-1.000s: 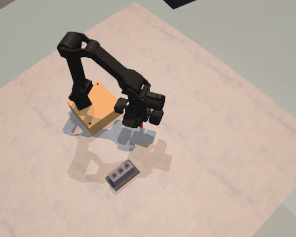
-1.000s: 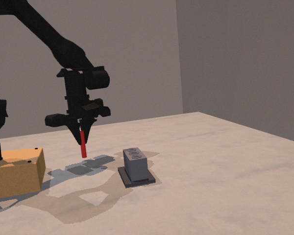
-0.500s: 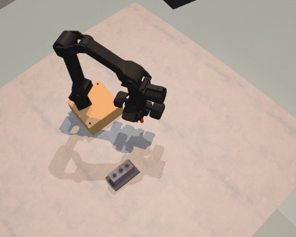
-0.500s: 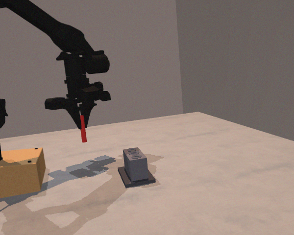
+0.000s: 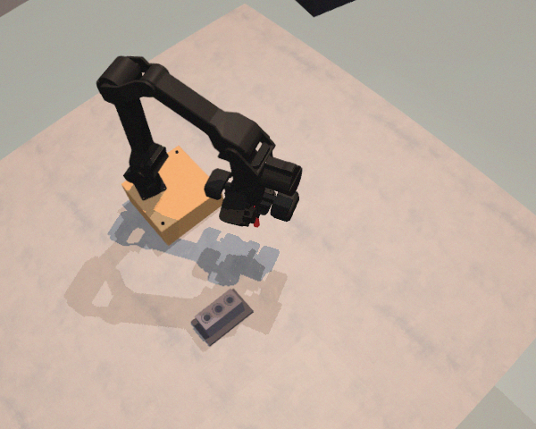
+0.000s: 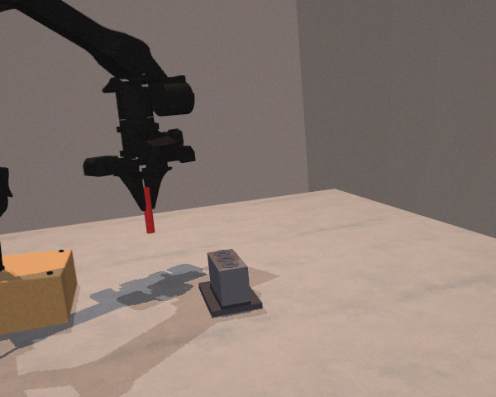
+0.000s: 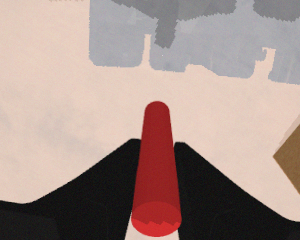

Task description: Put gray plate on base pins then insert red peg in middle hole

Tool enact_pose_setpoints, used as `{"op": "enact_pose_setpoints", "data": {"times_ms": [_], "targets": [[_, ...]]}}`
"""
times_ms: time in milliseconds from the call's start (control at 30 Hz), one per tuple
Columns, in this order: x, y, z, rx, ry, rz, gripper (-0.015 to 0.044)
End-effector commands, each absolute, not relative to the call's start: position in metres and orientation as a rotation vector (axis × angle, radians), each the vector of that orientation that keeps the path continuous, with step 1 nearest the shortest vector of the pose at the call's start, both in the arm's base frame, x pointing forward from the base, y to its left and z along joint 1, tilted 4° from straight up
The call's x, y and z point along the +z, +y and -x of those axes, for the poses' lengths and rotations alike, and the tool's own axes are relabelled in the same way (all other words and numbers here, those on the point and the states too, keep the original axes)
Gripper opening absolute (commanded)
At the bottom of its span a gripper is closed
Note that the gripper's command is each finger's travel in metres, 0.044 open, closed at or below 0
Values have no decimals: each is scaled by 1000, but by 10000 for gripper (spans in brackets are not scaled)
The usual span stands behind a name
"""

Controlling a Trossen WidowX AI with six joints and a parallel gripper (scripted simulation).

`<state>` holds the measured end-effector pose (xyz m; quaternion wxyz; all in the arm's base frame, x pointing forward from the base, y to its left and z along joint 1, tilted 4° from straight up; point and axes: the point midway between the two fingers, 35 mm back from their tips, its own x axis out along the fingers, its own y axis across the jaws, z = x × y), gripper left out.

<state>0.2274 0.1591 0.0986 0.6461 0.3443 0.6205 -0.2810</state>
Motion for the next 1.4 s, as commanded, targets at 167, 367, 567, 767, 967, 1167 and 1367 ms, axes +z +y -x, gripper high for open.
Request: {"op": "enact_pose_setpoints", "data": {"times_ms": [167, 367, 567, 767, 967, 1167, 1367], "targets": [[100, 148, -246, -642, 1412, -793, 0], [101, 138, -260, -642, 1404, -799, 0], [101, 126, -273, -637, 1392, -801, 0], [101, 112, -284, -650, 1388, -807, 0], [101, 98, -293, -662, 1386, -812, 0], [102, 84, -303, -660, 1388, -805, 0], [102, 69, -314, -658, 1389, -799, 0]]}}
